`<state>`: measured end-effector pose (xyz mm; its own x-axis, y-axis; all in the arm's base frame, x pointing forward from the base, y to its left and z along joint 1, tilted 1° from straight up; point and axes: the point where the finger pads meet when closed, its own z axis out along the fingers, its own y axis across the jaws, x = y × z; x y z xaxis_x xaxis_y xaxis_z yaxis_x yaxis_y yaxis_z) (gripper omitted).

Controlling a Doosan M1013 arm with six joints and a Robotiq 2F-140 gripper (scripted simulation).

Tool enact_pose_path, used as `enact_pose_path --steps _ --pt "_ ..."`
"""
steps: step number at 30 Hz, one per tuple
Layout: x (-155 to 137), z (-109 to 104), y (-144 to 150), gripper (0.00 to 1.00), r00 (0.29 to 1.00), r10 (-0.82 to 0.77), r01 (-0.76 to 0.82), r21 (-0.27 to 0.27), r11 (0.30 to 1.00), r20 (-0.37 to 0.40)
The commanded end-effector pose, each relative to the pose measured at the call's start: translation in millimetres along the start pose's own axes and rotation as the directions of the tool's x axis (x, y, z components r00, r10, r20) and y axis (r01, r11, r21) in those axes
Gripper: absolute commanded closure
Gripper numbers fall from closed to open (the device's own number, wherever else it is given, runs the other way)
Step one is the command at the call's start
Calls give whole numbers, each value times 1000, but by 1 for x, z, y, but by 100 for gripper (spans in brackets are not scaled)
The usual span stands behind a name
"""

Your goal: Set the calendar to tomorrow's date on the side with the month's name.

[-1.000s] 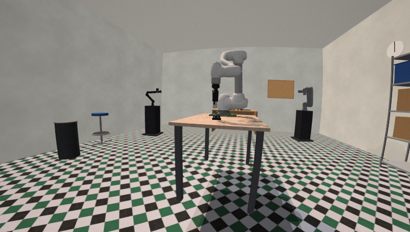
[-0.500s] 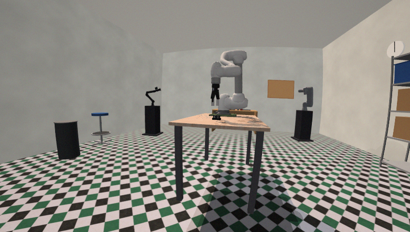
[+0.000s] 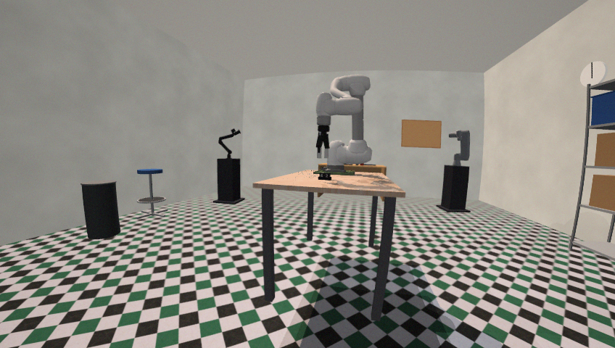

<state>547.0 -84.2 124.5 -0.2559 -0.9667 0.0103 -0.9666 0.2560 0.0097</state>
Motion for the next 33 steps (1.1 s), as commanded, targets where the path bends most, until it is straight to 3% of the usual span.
enact_pose_path --steps 1,19,33 --pt "0 -4 0 0 1000 0 0 0 1000 0" --pt "0 -51 0 0 1000 0 0 0 1000 0" --pt "0 -54 0 0 1000 0 0 0 1000 0"
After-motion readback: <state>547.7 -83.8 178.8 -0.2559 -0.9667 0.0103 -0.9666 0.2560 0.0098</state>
